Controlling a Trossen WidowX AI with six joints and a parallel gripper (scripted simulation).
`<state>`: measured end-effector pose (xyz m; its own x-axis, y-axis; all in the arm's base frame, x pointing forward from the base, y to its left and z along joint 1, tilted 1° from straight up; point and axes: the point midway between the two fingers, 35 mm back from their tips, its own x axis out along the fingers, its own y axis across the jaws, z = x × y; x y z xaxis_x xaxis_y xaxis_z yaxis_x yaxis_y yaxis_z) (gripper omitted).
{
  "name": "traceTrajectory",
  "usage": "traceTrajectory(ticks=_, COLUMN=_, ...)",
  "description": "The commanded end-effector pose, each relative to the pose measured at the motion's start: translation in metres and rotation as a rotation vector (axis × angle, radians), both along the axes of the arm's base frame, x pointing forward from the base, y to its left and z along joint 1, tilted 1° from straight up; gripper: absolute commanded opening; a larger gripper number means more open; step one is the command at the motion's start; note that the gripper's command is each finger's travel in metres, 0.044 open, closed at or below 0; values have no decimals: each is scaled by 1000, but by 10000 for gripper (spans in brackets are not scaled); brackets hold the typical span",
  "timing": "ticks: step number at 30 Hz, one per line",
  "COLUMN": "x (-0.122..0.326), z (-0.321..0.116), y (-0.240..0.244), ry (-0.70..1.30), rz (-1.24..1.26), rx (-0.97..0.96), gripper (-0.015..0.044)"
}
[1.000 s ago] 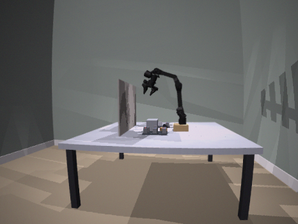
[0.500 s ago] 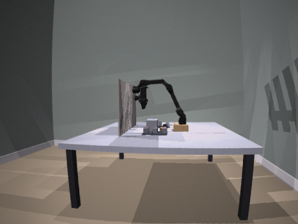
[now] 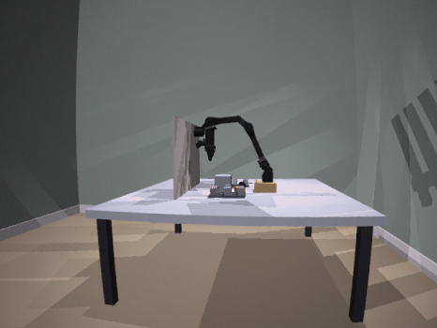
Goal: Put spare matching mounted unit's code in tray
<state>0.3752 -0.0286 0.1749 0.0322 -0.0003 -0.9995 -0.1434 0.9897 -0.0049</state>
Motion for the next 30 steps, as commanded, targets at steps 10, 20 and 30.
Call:
traceTrajectory(ticks=10, x=-39, z=-55, y=173, ry=1, rz=1336, rx=-14, gripper=440)
traceTrajectory(ticks=20, x=-42, z=-71, y=175, ry=1, rz=1343, rx=-14, gripper=335)
traceTrajectory(ticks=30, x=-48, z=-97, y=176, ry=1, rz=1343, rx=-14, gripper=300)
